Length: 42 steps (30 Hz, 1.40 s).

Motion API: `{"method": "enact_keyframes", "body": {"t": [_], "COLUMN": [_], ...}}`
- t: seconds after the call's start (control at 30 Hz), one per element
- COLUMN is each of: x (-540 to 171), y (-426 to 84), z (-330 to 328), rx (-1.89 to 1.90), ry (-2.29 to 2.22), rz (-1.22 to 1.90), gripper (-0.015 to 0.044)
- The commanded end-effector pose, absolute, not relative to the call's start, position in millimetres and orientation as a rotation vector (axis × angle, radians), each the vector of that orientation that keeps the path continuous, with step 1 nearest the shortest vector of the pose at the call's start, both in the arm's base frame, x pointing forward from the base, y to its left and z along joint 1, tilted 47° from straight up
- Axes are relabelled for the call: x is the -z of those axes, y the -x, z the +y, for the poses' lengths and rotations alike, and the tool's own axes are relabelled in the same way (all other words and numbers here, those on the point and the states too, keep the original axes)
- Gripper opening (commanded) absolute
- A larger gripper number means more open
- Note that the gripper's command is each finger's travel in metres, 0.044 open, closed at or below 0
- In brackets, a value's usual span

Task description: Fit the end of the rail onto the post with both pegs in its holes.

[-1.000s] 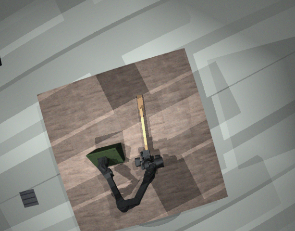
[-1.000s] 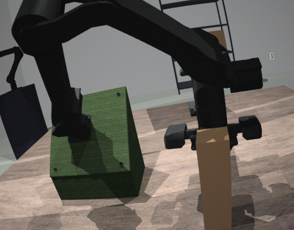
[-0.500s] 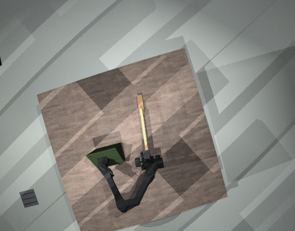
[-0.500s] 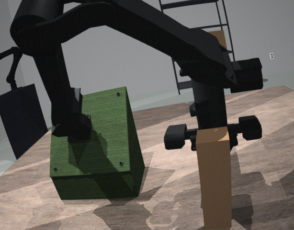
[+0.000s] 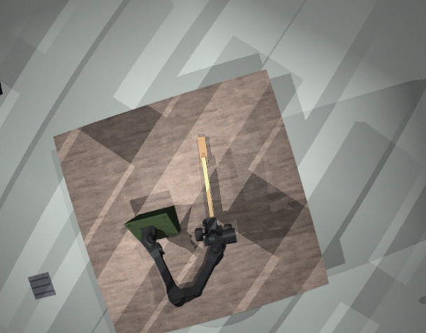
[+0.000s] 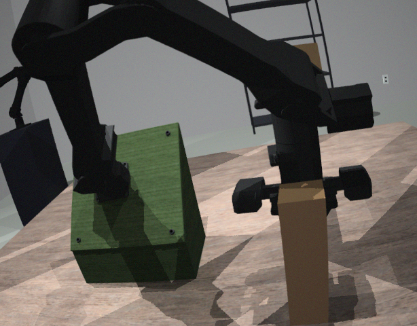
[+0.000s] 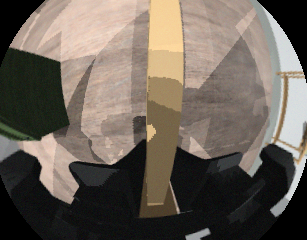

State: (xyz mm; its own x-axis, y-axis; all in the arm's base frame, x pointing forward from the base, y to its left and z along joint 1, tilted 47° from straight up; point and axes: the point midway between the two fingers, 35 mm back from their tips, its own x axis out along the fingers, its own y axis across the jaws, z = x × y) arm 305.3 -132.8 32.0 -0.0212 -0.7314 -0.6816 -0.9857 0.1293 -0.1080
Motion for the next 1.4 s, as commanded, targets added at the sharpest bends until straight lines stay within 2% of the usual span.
{"method": "enact_keyframes", "body": {"t": [0.0, 0.73, 1.27, 1.3, 1.37], "x": [-34.8, -40.7, -37.0, -37.0, -37.0], "y": [-305.5, -304.5, -304.3, -304.3, -304.3], "z": [-134.4, -138.0, -137.3, -137.3, -137.3], "rx": [-0.535, -0.534, -0.538, -0.538, -0.538], "ry": [1.663, 1.664, 1.659, 1.659, 1.659], "rz": [1.808, 1.808, 1.81, 1.81, 1.81], "gripper": [0.0, 0.0, 0.042, 0.044, 0.044]}}
